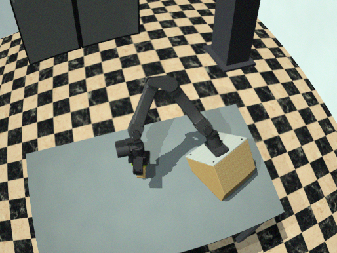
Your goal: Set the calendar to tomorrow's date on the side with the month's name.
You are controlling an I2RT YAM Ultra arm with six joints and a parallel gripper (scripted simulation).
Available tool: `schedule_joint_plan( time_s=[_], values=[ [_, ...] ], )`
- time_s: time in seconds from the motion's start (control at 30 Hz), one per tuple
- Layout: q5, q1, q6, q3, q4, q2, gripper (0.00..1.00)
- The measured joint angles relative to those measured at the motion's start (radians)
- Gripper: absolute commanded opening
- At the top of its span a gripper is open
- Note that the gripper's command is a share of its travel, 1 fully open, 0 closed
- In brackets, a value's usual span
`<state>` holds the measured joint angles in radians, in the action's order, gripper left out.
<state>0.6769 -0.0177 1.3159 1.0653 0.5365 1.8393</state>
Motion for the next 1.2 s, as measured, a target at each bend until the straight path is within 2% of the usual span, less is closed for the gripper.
schedule_joint_plan(
  time_s=[1.2],
  values=[
    [-0.003,0.01,0.014,-0.003,-0.023,0.008,0.26]
  ],
)
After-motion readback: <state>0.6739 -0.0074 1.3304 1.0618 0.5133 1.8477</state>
